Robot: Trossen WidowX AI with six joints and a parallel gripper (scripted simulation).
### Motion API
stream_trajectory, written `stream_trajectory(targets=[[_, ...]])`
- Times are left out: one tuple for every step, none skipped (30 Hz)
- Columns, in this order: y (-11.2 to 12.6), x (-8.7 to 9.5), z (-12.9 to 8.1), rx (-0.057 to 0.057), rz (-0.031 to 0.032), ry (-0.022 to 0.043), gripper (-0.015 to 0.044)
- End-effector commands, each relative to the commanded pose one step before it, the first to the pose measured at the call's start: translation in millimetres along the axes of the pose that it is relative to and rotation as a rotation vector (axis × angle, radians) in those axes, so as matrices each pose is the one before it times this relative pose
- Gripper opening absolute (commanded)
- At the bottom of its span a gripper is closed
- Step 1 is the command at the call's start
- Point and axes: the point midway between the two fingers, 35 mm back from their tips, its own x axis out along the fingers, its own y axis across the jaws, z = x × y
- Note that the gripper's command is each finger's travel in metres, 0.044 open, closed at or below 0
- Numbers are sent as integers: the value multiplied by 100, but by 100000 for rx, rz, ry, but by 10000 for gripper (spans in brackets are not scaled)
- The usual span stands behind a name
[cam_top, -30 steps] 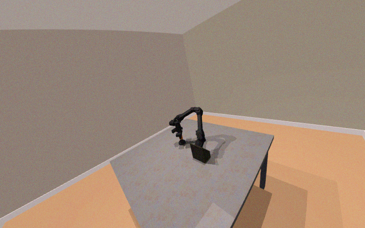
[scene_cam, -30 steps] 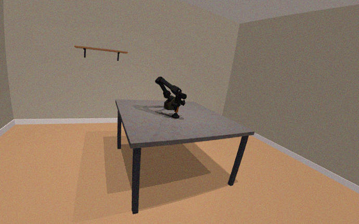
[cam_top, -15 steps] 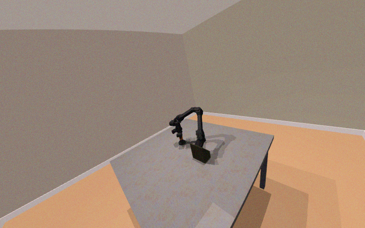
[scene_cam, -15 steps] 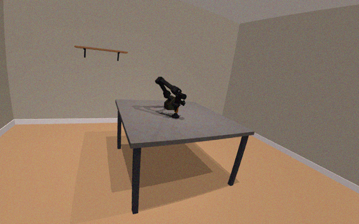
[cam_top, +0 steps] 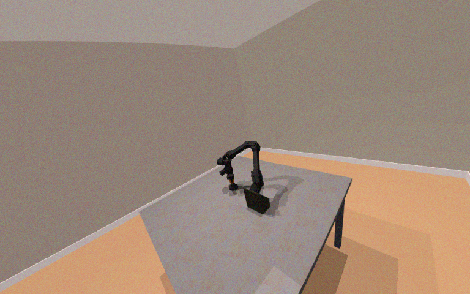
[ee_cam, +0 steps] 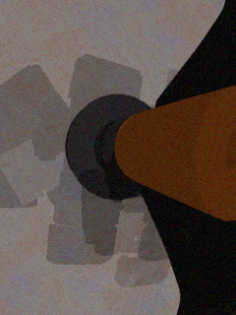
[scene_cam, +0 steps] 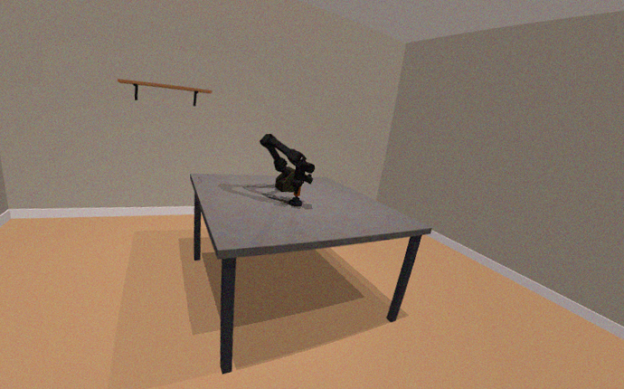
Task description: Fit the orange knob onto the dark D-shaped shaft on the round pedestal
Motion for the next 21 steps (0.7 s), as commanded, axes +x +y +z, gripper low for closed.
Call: stream_trajectory(targets=[[14,120,-85,-9880,-153,134,0],[32,63,-16,-742,0,3,0],[14,25,0,0,0,1,0],[7,10,6,0,0,0,0],[3,51,8,0,-1,2,0],[-1,29,8,0,-1,1,0],[-5,26,5,0,-1,1,0],[-10,31,3,1,-1,1,0],[-13,34,5,1,-2,1,0],[0,-60,0,0,2,-3,0],[-7,0,11,1,0,-1,0],[-4,0,10,0,0,0,0],[-4,0,10,0,0,0,0],[-4,47,10,1,-2,2,0],[-3,0,10,0,0,-1,0],[0,0,0,0,0,0,0],[0,0,0,0,0,0,0],[0,0,0,0,0,0,0],[0,0,0,0,0,0,0],[0,-122,9,0,3,-5,0],[-10,-115,12,0,3,-6,0]])
